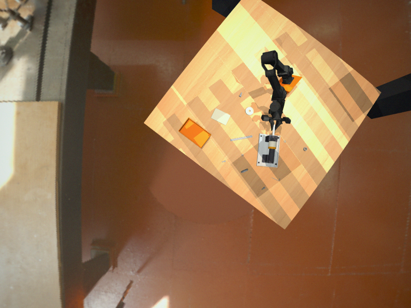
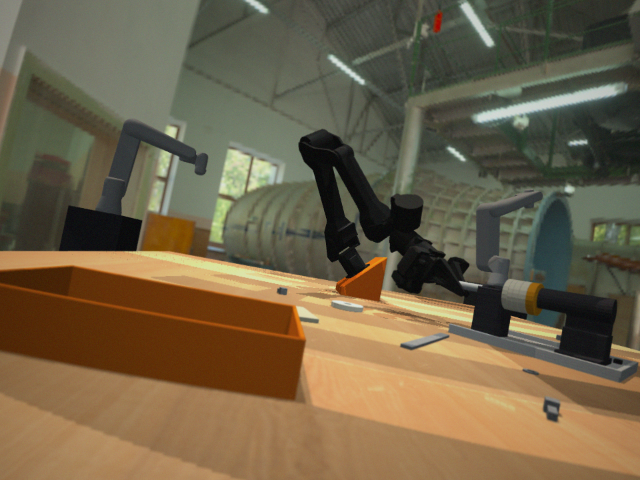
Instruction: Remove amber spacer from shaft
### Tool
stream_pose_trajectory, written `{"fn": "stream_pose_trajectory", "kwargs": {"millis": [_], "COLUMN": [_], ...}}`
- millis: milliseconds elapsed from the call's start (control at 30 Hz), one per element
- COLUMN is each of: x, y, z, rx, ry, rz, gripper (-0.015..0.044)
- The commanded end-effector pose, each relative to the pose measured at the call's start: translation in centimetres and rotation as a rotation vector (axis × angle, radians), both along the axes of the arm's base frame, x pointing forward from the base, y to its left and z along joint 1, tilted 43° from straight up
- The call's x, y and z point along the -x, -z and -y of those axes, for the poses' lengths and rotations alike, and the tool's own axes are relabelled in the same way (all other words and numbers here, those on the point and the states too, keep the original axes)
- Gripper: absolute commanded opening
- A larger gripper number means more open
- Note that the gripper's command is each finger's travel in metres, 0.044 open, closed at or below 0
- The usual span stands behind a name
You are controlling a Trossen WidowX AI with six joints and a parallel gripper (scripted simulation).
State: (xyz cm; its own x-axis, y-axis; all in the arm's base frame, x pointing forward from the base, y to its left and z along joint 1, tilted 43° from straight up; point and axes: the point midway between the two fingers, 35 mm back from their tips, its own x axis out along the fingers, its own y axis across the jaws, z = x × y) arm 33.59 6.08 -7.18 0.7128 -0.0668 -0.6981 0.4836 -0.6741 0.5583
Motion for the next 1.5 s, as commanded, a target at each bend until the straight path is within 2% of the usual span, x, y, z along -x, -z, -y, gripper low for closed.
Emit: {"fn": "stream_pose_trajectory", "kwargs": {"millis": [0, 1467], "x": [0.12, 0.57], "y": [-0.05, -0.24], "z": [0.10, 0.26], "rx": [0.004, 0.004], "ry": [0.000, 0.000], "rz": [0.000, 0.000], "gripper": [0.0000, 0.0000]}}
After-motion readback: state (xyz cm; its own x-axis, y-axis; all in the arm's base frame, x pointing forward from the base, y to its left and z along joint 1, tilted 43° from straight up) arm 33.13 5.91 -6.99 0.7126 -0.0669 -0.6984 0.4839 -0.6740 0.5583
